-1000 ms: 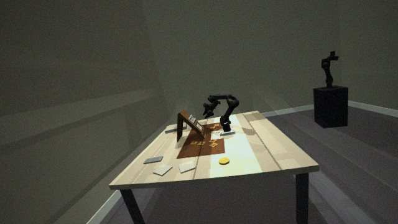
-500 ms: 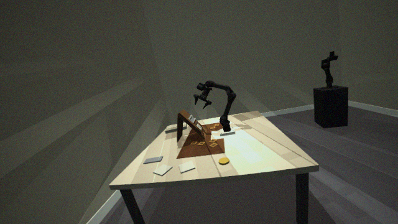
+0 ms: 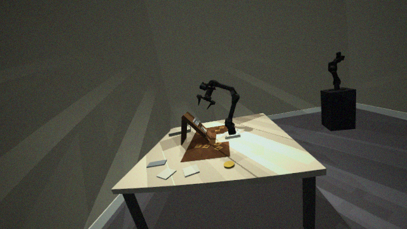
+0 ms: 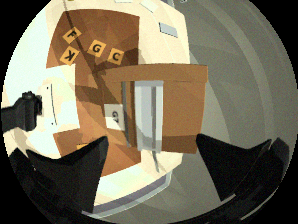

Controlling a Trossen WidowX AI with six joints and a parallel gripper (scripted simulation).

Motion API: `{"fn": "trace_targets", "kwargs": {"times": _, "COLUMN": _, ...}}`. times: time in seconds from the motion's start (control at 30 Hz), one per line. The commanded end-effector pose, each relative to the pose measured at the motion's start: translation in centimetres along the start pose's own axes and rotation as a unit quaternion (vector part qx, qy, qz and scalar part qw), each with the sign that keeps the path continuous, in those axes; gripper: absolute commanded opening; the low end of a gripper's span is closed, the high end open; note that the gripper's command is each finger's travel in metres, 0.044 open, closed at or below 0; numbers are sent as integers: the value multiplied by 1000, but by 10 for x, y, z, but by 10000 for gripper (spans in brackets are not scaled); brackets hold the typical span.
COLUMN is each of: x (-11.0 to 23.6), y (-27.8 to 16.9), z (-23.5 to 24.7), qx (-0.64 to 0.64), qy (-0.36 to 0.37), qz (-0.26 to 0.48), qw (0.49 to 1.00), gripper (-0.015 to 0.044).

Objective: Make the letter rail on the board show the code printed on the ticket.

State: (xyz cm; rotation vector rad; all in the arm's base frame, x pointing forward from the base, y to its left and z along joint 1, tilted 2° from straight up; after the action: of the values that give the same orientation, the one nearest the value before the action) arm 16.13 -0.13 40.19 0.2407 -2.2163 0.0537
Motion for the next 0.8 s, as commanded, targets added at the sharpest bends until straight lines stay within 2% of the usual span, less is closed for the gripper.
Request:
{"fn": "trace_targets", "kwargs": {"times": 0.0, "x": -2, "y": -1, "z": -1, "qx": 3, "qy": 5, "qz": 2, "qw": 1000, "gripper": 440}}
{"fn": "trace_targets", "kwargs": {"times": 0.23, "x": 0, "y": -17, "z": 26, "qx": 0, "qy": -22, "qz": -11, "qw": 1000, "gripper": 440}}
{"fn": "trace_targets", "kwargs": {"times": 0.53, "x": -1, "y": -30, "z": 76, "qx": 9, "qy": -116, "qz": 0, "qw": 993, "gripper": 440}}
{"fn": "trace_targets", "kwargs": {"times": 0.77, "x": -2, "y": -31, "z": 79, "qx": 11, "qy": -125, "qz": 4, "qw": 992, "gripper": 440}}
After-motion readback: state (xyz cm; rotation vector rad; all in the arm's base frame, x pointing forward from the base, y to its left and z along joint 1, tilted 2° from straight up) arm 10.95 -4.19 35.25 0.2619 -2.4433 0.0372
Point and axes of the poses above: the point midway between the two fingers, 35 mm back from their tips, its own x axis back along the fingers, its own z axis across the jaws, y = z × x, the point moved 8 cm from there along x, back along the fingers, and after that the axes turned 1 degree about -x, right-handed, at the moved point
